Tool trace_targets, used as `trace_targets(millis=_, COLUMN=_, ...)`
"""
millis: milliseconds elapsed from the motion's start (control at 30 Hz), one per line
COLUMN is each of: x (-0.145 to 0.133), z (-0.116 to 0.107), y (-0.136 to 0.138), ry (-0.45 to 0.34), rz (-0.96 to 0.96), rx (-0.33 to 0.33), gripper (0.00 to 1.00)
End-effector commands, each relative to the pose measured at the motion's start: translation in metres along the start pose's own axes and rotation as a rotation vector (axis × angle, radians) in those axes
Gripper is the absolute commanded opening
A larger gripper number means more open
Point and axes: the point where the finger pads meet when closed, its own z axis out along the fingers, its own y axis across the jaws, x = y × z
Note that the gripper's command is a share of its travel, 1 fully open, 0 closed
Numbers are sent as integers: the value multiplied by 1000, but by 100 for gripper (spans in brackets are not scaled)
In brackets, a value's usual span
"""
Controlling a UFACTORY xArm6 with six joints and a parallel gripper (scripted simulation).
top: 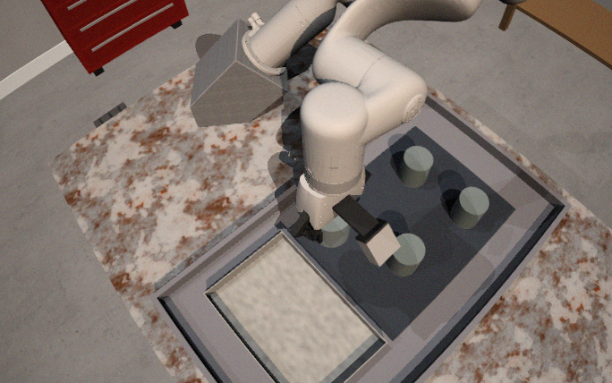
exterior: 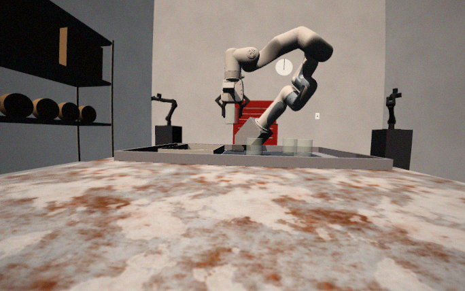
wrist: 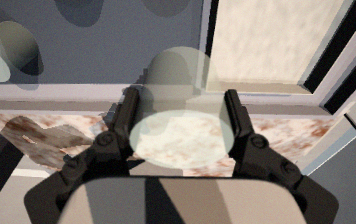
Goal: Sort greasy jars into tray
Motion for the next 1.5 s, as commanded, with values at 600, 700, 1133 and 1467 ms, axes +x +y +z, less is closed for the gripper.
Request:
trace_targets(millis=600, x=25, z=-1, y=66, ry=1, rz=-1, rx=-1, gripper=0)
trace_targets(millis=700, x=29, z=-1, y=75, ry=1, rz=-1, rx=-1, gripper=0)
trace_targets(millis=1133, x=41, z=-1, y=109, ry=1, rz=-1, rx=-1, gripper=0)
trace_targets(millis=1467, x=53, z=-1, y=140, ry=1, rz=-1, rx=-1, gripper=0)
